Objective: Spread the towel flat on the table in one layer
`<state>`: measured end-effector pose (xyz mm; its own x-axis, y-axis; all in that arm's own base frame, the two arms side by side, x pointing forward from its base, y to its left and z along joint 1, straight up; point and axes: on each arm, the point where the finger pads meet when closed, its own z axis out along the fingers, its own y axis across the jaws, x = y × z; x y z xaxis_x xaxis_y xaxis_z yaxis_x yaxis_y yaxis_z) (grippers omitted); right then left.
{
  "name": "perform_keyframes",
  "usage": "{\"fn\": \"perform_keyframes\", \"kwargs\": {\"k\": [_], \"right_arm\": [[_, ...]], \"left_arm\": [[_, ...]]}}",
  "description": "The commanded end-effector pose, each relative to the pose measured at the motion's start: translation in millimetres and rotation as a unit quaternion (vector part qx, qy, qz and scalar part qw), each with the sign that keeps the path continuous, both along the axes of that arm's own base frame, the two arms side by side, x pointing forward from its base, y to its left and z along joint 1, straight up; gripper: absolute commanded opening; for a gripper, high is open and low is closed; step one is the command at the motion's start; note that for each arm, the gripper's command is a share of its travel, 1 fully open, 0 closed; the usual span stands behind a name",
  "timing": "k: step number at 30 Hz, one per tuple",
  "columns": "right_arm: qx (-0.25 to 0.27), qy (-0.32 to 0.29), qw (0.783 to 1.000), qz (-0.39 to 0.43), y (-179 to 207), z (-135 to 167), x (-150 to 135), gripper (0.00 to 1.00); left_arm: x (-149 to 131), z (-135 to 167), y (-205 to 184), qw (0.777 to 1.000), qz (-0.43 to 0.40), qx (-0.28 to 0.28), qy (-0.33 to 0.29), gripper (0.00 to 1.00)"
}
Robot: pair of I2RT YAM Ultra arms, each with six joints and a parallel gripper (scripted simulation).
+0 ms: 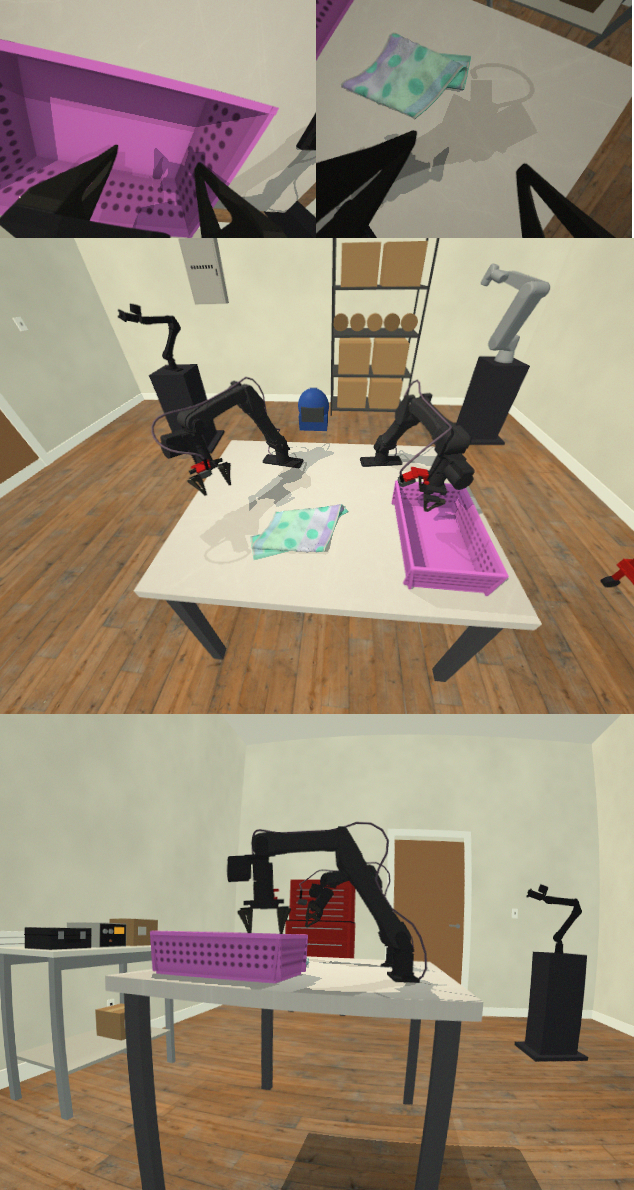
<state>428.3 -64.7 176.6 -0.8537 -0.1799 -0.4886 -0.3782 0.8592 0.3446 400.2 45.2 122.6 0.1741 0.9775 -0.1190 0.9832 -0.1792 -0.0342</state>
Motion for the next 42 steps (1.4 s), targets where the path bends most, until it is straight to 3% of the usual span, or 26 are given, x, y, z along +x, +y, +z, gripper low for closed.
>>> {"fn": "perform_keyframes", "kwargs": {"k": [1,2,3,6,8,11,13,16,17,19,20,23,25,26,29,31,33,34,36,38,40,42], "right_arm": [[-0.060,-0.068,0.994,-0.060,-21.0,34.4,-2.6,1.00],[-0.085,-0.097,0.988,-0.087,-29.2,49.0,-3.0,1.00],[-0.093,-0.109,0.986,-0.090,-24.8,56.4,-1.4,1.00],[-0.108,-0.129,0.980,-0.105,-24.9,56.5,-1.4,1.00],[-0.135,-0.183,0.961,-0.154,-37.6,86.8,-6.9,1.00],[-0.144,-0.199,0.955,-0.168,-38.4,88.6,-7.3,1.00],[-0.163,-0.264,0.923,-0.226,-48.3,118.8,-17.4,1.00],[-0.166,-0.272,0.918,-0.234,-49.9,123.9,-19.2,1.00],[-0.166,-0.272,0.918,-0.234,-50.0,123.9,-19.2,1.00],[-0.171,-0.336,0.880,-0.288,-57.1,152.8,-34.2,1.00],[-0.173,-0.348,0.871,-0.299,-59.1,160.8,-38.2,1.00],[-0.173,-0.349,0.871,-0.299,-59.0,160.7,-38.2,1.00],[-0.166,-0.407,0.829,-0.346,-63.5,187.1,-58.0,1.00],[-0.165,-0.422,0.816,-0.358,-65.3,196.8,-65.2,1.00],[-0.165,-0.425,0.813,-0.361,-65.2,196.8,-65.2,1.00],[-0.146,-0.486,0.761,-0.405,-67.3,219.6,-89.3,1.00],[-0.146,-0.486,0.761,-0.405,-67.3,219.6,-89.3,1.00],[-0.142,-0.501,0.745,-0.416,-68.3,229.9,-100.0,1.00],[-0.142,-0.501,0.745,-0.416,-68.3,229.9,-100.0,1.00],[-0.093,-0.498,0.792,-0.341,-42.2,217.7,-82.0,1.00],[-0.095,-0.498,0.792,-0.341,-7.2,217.7,-71.5,1.00],[-0.095,-0.498,0.792,-0.341,-3.5,217.7,-70.4,1.00]], "left_arm": [[22.4,46.6,8.8,0.992,0.083,0.008,-0.092,1.00],[28.5,61.9,12.8,0.988,0.110,0.012,-0.110,1.00],[21.5,49.5,8.1,0.985,0.132,0.014,-0.110,1.00],[21.9,49.4,4.2,0.971,0.182,0.017,-0.154,1.00],[28.7,75.9,7.0,0.960,0.217,0.005,-0.177,1.00],[28.7,75.8,7.0,0.940,0.264,0.000,-0.218,1.00],[31.7,104.6,9.3,0.924,0.297,-0.018,-0.240,1.00],[31.6,104.6,9.3,0.917,0.311,-0.023,-0.249,1.00],[31.6,104.5,9.3,0.894,0.347,-0.031,-0.281,1.00],[30.3,135.0,10.9,0.876,0.374,-0.054,-0.299,1.00],[30.3,135.0,10.9,0.868,0.386,-0.060,-0.306,1.00],[30.2,135.0,10.9,0.839,0.420,-0.076,-0.337,1.00],[24.2,166.3,11.9,0.819,0.444,-0.103,-0.350,1.00],[24.2,166.3,11.9,0.809,0.455,-0.111,-0.356,1.00],[24.2,166.3,11.9,0.772,0.485,-0.134,-0.388,1.00],[13.3,197.6,12.1,0.747,0.505,-0.166,-0.399,1.00],[13.3,197.6,12.1,0.747,0.505,-0.166,-0.399,1.00],[13.1,197.8,12.1,0.716,0.527,-0.190,-0.416,1.00],[13.1,197.8,12.1,0.685,0.543,-0.211,-0.436,1.00],[-2.2,227.1,11.6,0.660,0.557,-0.245,-0.440,1.00],[-3.0,228.4,11.6,0.638,0.569,-0.265,-0.446,1.00],[-3.0,228.4,11.6,0.610,0.579,-0.286,-0.459,1.00]]}}
